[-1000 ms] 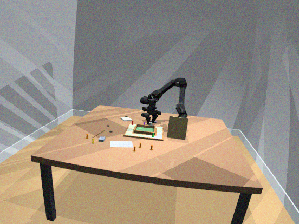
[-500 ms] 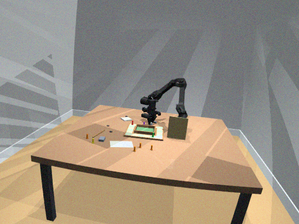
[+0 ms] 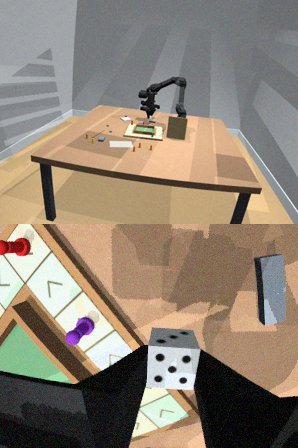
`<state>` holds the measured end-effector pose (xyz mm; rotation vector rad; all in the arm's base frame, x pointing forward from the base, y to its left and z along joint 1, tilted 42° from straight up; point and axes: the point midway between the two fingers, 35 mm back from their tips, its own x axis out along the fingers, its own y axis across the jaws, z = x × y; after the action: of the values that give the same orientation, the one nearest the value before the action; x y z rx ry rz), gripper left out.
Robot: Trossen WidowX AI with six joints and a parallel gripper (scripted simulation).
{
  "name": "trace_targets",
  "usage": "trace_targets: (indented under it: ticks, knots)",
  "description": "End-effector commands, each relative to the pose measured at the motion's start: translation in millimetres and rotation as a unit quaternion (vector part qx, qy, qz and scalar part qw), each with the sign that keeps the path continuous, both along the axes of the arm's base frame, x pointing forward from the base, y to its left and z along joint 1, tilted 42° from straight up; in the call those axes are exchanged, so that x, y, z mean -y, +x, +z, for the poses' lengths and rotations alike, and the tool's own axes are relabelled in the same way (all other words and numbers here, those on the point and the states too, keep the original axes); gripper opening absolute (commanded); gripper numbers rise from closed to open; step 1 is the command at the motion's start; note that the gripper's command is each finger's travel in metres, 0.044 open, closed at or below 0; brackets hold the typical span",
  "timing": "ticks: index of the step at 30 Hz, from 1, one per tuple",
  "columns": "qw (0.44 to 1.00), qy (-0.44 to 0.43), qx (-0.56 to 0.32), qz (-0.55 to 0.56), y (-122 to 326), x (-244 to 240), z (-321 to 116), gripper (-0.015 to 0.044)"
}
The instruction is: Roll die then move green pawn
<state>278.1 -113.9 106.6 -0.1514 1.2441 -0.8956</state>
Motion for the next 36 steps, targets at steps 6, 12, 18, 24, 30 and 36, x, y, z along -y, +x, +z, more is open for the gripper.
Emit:
trace_targets:
  ticks: [6, 12, 18, 24, 30, 36]
  knots:
    - [1.0, -0.005, 0.01, 0.0, -7.3, -35.2, 51.1, 0.0]
    - [1.0, -0.006, 0.01, 0.0, -7.6, -35.8, 52.0, 0.0]
    - [0.997, -0.007, -0.041, 0.059, -2.9, -44.2, 41.0, 0.0]
    - [0.985, -0.009, -0.109, 0.137, 2.4, -55.7, 26.1, 0.0]
    - [0.961, -0.012, -0.175, 0.213, 6.3, -67.3, 11.1, 0.0]
    - [0.928, -0.015, -0.239, 0.287, 8.9, -78.9, -4.0, 0.0]
